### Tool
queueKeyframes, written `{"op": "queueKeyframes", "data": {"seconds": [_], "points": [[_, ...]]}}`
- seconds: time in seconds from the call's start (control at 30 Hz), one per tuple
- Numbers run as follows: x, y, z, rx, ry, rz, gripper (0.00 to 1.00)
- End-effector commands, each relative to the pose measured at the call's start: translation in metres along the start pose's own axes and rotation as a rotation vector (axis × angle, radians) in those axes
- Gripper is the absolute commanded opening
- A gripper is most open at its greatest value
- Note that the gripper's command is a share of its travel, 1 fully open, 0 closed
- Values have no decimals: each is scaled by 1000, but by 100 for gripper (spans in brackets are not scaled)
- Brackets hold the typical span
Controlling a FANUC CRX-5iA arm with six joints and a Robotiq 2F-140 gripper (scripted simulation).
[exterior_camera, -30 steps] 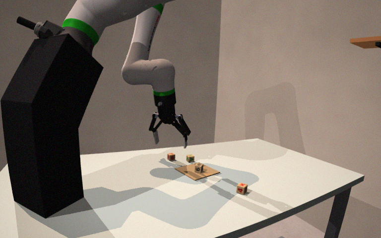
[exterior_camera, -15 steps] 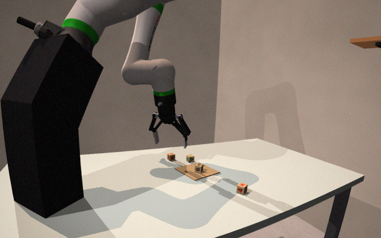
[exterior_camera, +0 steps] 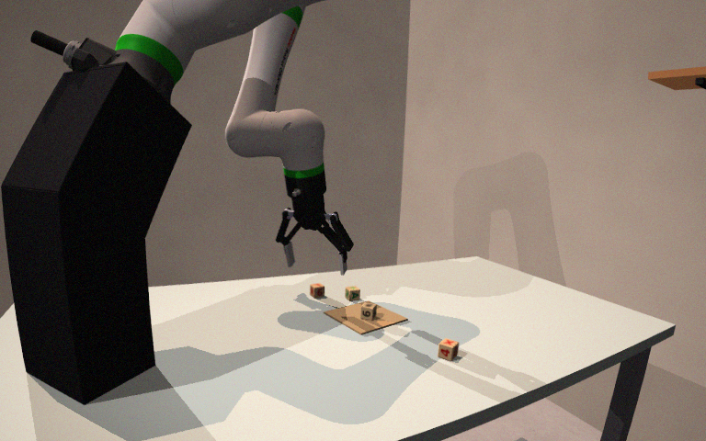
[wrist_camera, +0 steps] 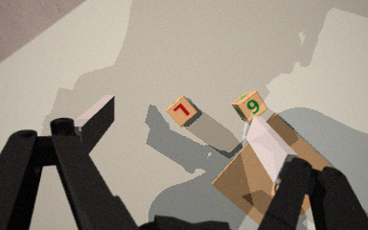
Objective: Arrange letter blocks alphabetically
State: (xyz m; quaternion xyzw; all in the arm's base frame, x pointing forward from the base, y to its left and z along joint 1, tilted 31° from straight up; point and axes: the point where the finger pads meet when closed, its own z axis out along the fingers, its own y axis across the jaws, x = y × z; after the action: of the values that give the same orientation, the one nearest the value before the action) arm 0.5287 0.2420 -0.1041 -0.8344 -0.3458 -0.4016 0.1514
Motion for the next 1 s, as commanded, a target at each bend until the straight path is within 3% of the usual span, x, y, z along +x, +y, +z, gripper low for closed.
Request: {"op": "queueKeyframes", "data": {"seconds": [0.0, 0.4, 0.5, 0.6, 0.63, 0.7, 0.73, 0.97], "points": [[0, 0, 0, 0, 0, 0, 100], [1, 1, 0, 0, 0, 0, 100], [17, 34, -8, 7, 7, 6, 100], [17, 34, -8, 7, 7, 6, 100], [23, 53, -14, 7, 7, 5, 100], [23, 53, -14, 7, 7, 5, 100], [28, 71, -21, 5, 5, 3, 100], [32, 91, -31, -1, 0, 0, 100]]}}
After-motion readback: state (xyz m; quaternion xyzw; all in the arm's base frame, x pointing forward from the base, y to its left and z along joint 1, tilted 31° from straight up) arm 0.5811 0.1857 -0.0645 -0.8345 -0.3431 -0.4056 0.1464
